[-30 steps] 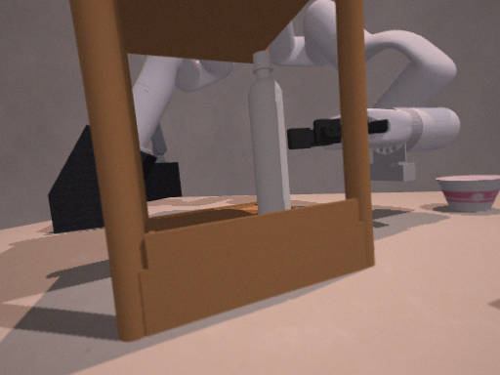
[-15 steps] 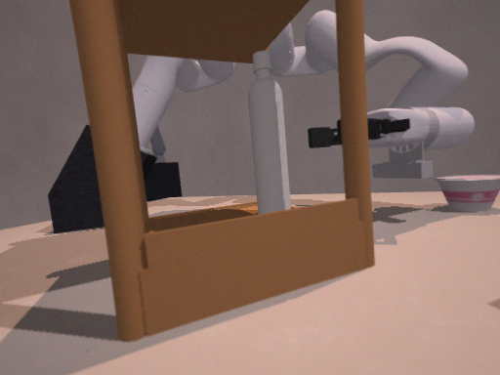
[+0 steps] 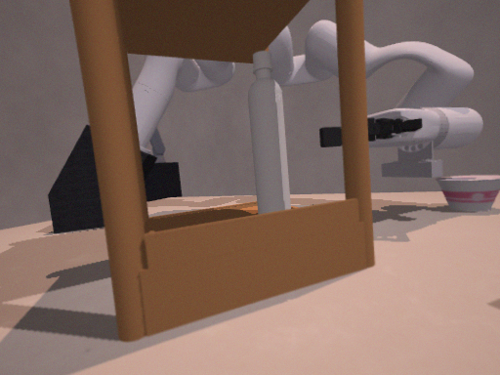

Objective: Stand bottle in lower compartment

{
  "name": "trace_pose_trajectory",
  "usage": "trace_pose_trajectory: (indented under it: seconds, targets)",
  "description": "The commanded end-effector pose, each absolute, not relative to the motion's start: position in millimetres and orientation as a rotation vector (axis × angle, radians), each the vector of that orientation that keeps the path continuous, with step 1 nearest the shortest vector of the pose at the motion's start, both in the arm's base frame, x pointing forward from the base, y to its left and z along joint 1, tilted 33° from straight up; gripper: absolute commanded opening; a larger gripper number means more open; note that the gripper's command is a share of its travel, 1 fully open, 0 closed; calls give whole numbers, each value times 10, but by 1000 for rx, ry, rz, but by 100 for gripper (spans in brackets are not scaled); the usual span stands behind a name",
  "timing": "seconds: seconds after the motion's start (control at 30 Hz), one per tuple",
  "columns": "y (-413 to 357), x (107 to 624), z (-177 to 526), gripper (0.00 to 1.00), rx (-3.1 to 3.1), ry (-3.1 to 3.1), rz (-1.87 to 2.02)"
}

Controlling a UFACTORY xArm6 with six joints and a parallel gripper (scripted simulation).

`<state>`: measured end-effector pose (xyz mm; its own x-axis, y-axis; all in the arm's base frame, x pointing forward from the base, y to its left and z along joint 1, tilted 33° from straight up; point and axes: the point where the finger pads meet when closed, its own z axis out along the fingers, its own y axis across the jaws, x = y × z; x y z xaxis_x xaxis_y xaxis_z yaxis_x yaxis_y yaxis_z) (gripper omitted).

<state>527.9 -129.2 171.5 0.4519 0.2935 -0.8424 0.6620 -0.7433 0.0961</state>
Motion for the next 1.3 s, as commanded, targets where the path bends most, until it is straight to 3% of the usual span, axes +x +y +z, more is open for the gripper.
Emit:
trace_pose_trajectory:
  seconds: [0.0,1.27]
  targets:
    - [-1265,5320,1762,67,2296,799,-1213]
    - [-1261,5314,1832,67,2296,799,-1213]
